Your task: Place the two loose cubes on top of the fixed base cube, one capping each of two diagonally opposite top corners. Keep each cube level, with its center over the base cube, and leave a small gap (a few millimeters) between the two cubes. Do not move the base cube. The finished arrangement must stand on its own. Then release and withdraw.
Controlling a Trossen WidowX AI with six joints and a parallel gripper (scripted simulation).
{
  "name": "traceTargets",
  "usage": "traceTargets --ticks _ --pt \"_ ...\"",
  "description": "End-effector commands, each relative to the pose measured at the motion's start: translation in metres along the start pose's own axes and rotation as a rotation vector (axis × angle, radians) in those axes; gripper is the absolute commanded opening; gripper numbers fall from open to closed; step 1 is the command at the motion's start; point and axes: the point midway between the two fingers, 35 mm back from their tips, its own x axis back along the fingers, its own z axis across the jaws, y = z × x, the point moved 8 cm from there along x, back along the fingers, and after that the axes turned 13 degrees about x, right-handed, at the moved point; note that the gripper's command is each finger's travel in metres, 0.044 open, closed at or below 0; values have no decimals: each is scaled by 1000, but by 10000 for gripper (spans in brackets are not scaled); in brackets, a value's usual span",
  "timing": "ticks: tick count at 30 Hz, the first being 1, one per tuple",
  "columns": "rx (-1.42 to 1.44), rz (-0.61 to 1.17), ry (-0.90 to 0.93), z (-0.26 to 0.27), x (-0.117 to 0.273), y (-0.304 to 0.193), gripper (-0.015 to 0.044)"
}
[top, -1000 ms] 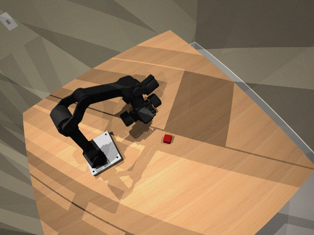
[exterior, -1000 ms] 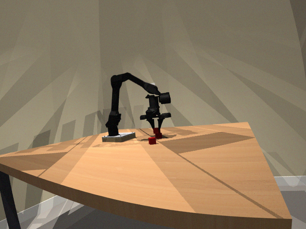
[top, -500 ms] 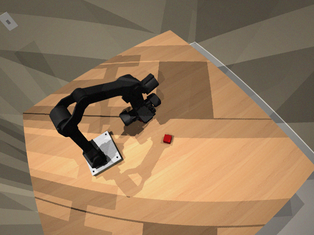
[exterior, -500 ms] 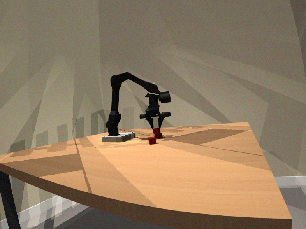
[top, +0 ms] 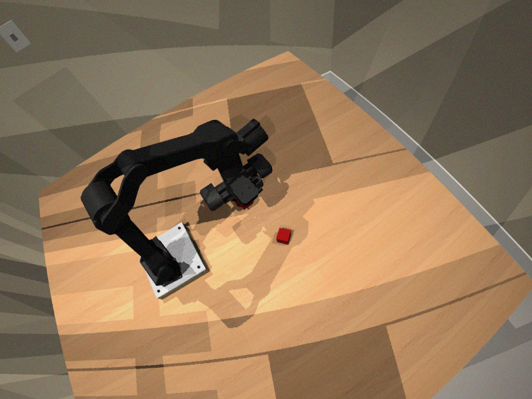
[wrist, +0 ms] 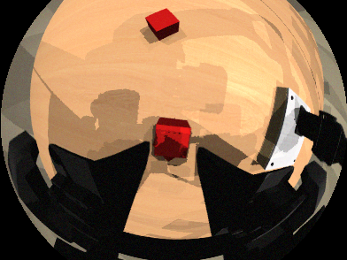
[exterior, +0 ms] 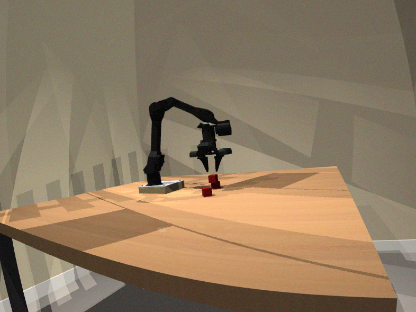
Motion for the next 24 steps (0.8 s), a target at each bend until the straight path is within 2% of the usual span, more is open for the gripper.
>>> traceTargets --ticks 1,3,5,6,24 --pt "-1 -1 10 1 5 0 205" --pt "-1 -1 10 1 5 0 205" --pt "22 0 3 1 3 5 258" --pt "50 -1 3 3 5 10 265" --pt "640 -10 4 -1 46 143 265"
